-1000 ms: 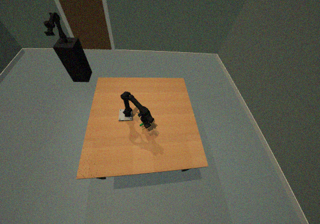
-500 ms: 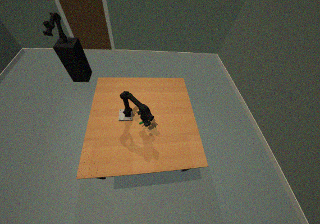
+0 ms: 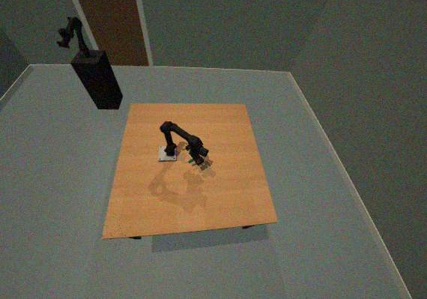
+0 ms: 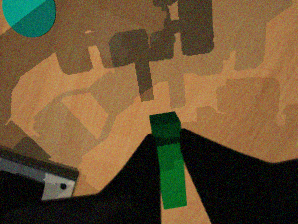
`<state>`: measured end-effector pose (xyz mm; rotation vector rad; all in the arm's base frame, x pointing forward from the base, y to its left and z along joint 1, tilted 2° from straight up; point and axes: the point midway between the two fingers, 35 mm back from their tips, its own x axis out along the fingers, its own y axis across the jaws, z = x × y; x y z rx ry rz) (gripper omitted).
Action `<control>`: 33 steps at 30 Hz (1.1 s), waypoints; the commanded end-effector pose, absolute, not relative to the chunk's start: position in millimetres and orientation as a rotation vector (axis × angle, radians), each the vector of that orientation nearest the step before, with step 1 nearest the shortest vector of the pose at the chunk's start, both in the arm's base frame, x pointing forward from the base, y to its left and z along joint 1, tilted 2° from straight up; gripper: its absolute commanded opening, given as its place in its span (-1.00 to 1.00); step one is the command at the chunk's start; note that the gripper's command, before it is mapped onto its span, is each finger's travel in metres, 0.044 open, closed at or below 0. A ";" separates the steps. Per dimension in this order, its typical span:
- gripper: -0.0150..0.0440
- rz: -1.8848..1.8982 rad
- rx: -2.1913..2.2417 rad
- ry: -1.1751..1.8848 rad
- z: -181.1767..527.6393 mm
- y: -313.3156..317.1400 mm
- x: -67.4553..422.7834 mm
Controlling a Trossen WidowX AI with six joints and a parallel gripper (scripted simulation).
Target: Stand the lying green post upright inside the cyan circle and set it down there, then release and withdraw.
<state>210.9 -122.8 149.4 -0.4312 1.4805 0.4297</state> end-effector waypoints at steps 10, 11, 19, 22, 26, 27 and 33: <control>-0.42 0.468 -0.470 1.473 154.2 -92.8 225.6; -0.42 0.471 -0.473 1.472 154.5 -90.5 226.5; -0.42 0.496 -0.497 1.466 157.1 -71.8 233.2; -0.42 0.505 -0.506 1.463 158.0 -64.6 235.4; -0.42 0.517 -0.517 1.459 159.3 -54.9 237.8; -0.42 0.521 -0.520 1.458 159.6 -52.5 238.4; -0.42 0.539 -0.538 1.453 161.5 -37.8 241.2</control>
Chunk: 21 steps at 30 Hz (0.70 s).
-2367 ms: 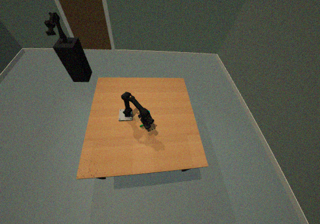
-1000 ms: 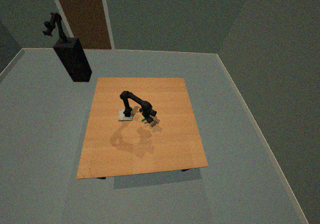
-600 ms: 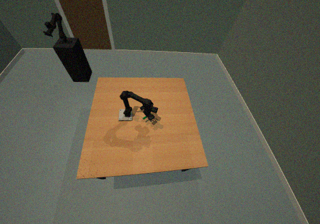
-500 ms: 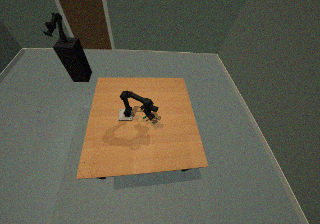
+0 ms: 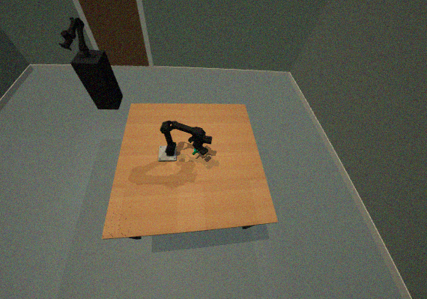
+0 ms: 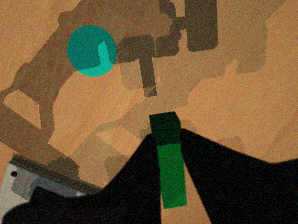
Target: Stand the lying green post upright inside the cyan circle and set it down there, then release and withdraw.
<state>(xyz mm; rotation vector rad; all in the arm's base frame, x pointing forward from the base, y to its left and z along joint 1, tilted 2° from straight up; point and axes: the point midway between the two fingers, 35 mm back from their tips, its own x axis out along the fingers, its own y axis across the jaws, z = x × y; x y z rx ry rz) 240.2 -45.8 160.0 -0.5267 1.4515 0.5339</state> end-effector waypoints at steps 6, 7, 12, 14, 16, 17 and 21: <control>-0.42 0.558 -0.555 1.447 163.4 -22.9 243.1; -0.42 0.561 -0.558 1.446 163.8 -20.4 243.3; -0.42 0.577 -0.573 1.441 165.3 -8.0 244.0; -0.42 0.583 -0.579 1.439 166.0 -3.0 244.1; -0.42 0.589 -0.584 1.437 166.6 2.0 244.1; -0.42 0.592 -0.587 1.436 166.9 4.5 244.1; -0.42 0.605 -0.599 1.431 168.2 14.5 243.7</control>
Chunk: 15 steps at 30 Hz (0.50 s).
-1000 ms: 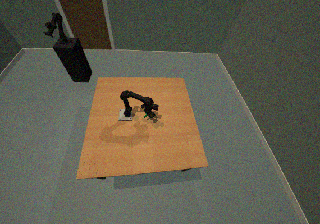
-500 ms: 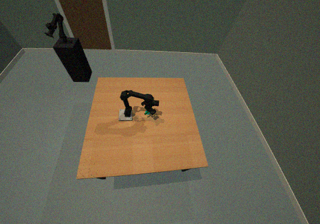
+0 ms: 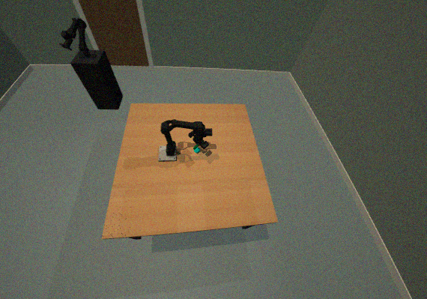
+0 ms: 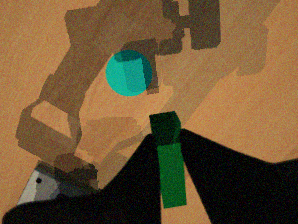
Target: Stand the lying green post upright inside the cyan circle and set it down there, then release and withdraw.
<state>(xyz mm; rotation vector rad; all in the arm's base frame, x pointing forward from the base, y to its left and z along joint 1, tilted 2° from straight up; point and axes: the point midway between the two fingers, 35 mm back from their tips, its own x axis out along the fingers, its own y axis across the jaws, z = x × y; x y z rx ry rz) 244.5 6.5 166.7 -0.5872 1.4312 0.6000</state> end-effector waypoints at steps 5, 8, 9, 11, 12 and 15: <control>-0.42 0.621 -0.613 1.426 169.8 26.9 242.6; -0.42 0.630 -0.621 1.423 170.7 34.3 241.7; -0.42 0.633 -0.624 1.422 171.0 36.4 241.4; -0.42 0.635 -0.626 1.421 171.2 38.0 241.1; -0.42 0.635 -0.624 1.420 171.1 38.0 241.2; -0.42 0.638 -0.607 1.410 169.6 38.3 241.9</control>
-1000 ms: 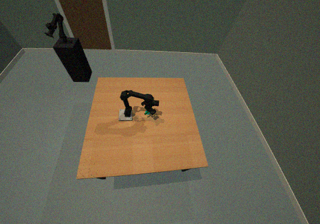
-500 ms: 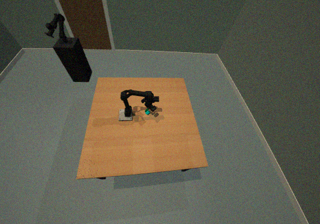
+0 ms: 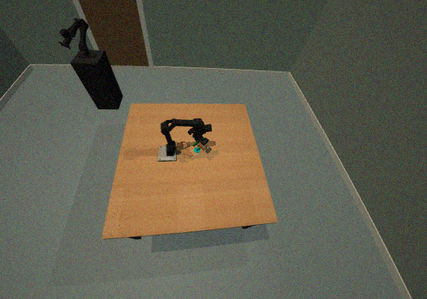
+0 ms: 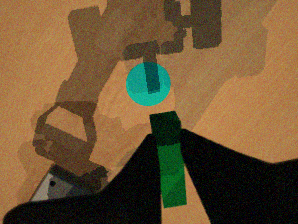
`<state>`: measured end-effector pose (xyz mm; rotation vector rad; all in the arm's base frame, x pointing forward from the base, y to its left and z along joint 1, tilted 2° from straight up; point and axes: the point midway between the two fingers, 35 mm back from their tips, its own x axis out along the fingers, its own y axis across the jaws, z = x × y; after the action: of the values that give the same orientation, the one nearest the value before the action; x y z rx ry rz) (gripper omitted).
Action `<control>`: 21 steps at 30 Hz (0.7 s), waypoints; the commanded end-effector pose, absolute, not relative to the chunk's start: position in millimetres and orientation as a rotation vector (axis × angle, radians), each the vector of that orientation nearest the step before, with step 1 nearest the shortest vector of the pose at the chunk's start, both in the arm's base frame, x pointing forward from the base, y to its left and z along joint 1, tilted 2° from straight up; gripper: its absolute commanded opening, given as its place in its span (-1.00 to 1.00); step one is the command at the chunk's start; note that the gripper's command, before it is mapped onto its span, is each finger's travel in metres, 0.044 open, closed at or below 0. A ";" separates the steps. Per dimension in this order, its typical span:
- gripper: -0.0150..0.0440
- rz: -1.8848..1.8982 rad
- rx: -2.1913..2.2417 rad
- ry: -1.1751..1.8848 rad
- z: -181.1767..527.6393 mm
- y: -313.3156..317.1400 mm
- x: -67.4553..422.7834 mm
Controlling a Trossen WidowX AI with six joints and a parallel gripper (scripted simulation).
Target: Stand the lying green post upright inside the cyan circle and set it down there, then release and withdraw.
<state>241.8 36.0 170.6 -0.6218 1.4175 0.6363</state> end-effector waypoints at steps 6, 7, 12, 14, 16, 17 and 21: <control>-0.42 0.647 -0.564 1.381 165.9 38.9 243.8; -0.42 0.648 -0.557 1.376 165.3 39.0 244.1; -0.42 0.654 -0.523 1.351 162.4 39.4 245.8; -0.42 0.657 -0.509 1.341 161.4 39.5 246.4; -0.42 0.659 -0.496 1.331 160.3 39.7 247.1; -0.42 0.660 -0.489 1.326 159.8 39.7 247.5; -0.42 0.665 -0.463 1.304 157.9 39.9 248.8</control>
<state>248.7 39.6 160.5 -0.4896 1.3224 0.6578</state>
